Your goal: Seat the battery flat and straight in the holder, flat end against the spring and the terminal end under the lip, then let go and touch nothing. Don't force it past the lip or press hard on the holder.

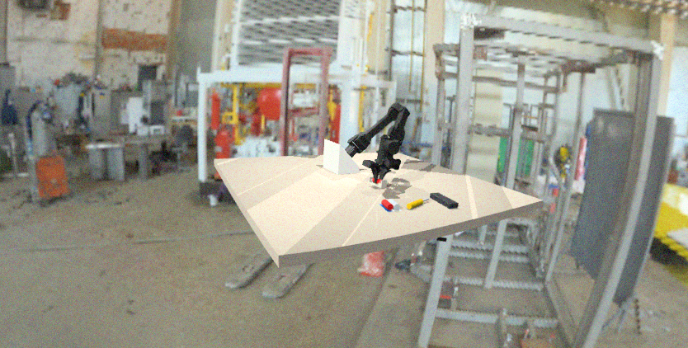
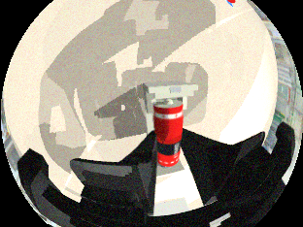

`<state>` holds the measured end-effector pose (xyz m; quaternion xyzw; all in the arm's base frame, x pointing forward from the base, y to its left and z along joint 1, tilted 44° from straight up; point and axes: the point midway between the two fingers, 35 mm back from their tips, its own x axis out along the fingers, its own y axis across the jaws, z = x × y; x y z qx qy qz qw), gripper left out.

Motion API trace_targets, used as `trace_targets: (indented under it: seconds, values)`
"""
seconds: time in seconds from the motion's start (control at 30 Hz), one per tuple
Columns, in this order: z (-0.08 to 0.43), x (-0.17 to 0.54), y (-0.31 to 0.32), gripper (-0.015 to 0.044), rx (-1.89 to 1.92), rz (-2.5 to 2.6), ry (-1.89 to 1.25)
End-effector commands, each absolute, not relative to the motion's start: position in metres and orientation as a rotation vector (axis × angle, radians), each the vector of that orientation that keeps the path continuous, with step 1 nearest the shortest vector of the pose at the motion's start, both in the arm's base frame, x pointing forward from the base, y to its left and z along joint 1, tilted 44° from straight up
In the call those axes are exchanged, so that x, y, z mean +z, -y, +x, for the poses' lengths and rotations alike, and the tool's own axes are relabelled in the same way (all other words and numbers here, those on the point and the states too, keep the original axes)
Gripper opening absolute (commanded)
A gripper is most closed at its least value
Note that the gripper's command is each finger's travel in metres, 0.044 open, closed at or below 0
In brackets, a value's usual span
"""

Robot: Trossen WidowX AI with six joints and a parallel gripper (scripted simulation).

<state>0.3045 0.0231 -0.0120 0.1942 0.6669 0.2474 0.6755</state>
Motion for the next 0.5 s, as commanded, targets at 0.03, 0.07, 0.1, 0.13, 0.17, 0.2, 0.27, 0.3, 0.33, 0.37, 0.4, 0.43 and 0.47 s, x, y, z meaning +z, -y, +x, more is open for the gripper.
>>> trace_targets:
  seconds: [0.03, 0.07, 0.1, 0.13, 0.17, 0.2, 0.27, 0.3, 0.33, 0.37, 0.4, 0.43, 0.47]
  values:
    - [0.3010, -0.0140, -0.0247, 0.0080, 0.556, 0.440, -1.519]
    - [0.3010, -0.0140, -0.0247, 0.0080, 0.556, 0.440, -1.519]
    - [0.3010, -0.0140, -0.0247, 0.0080, 0.556, 0.440, -1.519]
    - [0.3010, -0.0140, -0.0247, 0.0080, 0.556, 0.440, -1.519]
    - [0.3012, -0.0140, -0.0247, 0.0080, 0.556, 0.440, -1.519]
    - [0.3016, -0.0139, -0.0247, 0.0080, 0.556, 0.440, -1.519]
    - [0.3032, -0.0138, -0.0247, 0.0080, 0.556, 0.440, -1.518]
    - [0.3041, -0.0137, -0.0247, 0.0080, 0.556, 0.440, -1.518]
    - [0.3051, -0.0136, -0.0247, 0.0080, 0.556, 0.440, -1.518]
    - [0.3060, -0.0135, -0.0247, 0.0080, 0.556, 0.440, -1.517]
    - [0.3070, -0.0133, -0.0248, 0.0080, 0.556, 0.440, -1.516]
    - [0.3079, -0.0132, -0.0248, 0.0080, 0.556, 0.440, -1.516]
    - [0.3089, -0.0131, -0.0248, 0.0080, 0.556, 0.440, -1.515]
